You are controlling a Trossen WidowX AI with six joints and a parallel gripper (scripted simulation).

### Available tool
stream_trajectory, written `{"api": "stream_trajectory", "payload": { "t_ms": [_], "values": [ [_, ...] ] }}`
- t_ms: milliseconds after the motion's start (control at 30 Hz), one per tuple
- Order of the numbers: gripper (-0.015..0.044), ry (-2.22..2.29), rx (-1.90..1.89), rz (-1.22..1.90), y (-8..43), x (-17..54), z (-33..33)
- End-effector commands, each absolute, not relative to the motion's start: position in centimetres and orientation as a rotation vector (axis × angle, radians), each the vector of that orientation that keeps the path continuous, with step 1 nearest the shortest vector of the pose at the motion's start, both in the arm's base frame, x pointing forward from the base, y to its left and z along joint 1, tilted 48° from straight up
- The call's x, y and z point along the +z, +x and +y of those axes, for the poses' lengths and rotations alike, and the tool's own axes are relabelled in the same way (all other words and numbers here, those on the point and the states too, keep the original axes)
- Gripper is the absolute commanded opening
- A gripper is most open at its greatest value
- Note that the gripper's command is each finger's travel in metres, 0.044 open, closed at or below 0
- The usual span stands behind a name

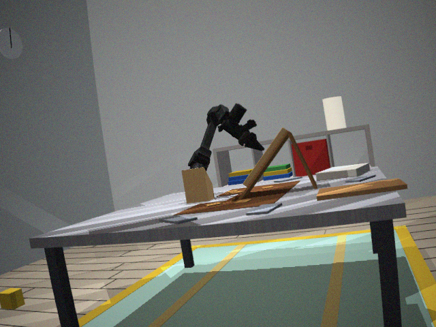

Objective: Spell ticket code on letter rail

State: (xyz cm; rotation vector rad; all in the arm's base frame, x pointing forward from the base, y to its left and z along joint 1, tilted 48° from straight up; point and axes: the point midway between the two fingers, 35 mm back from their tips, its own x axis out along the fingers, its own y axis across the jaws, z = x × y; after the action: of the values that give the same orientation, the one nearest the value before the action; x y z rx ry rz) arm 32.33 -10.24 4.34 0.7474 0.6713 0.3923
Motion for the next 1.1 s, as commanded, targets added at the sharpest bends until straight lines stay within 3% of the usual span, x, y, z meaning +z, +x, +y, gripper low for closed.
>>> {"api": "stream_trajectory", "payload": {
  "t_ms": [0, 433, 800, 1067],
  "values": [
    [0.0295, 0.747, 0.398, 0.668, 32.12, 4.58, -10.36],
    [0.0295, 0.747, 0.398, 0.668, 31.67, 5.07, -10.61],
    [0.0006, 0.748, 0.392, 0.673, 31.75, 4.79, -10.62],
    [0.0000, 0.748, 0.392, 0.673, 31.75, 4.79, -10.62]
  ]
}}
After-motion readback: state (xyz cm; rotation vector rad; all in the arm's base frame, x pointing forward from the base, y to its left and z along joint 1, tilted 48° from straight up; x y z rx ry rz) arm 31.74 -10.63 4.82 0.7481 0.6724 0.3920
